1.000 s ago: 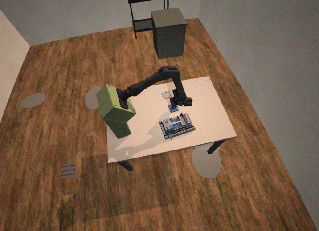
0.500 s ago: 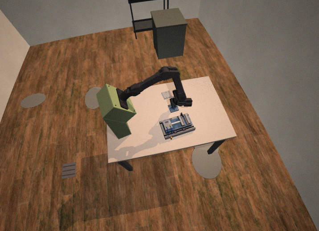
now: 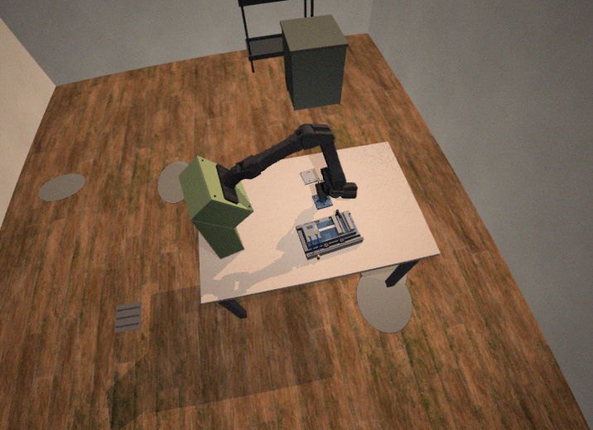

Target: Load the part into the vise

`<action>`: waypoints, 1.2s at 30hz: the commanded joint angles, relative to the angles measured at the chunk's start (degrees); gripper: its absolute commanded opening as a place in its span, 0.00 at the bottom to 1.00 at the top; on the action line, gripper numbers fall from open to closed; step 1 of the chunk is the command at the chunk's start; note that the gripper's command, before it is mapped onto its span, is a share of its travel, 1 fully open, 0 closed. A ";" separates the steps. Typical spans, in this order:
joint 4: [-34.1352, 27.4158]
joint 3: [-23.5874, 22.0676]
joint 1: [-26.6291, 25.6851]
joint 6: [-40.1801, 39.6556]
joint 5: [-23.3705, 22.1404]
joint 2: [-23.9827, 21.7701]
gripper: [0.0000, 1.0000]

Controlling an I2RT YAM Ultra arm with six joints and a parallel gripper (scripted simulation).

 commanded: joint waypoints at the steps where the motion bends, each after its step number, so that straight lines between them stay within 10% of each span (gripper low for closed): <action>1: 0.35 1.82 -0.09 0.40 -1.67 0.07 0.00; 35: 0.35 1.82 -0.09 0.40 -1.67 0.07 0.00; 36: 0.35 1.82 -0.09 0.40 -1.67 0.07 0.81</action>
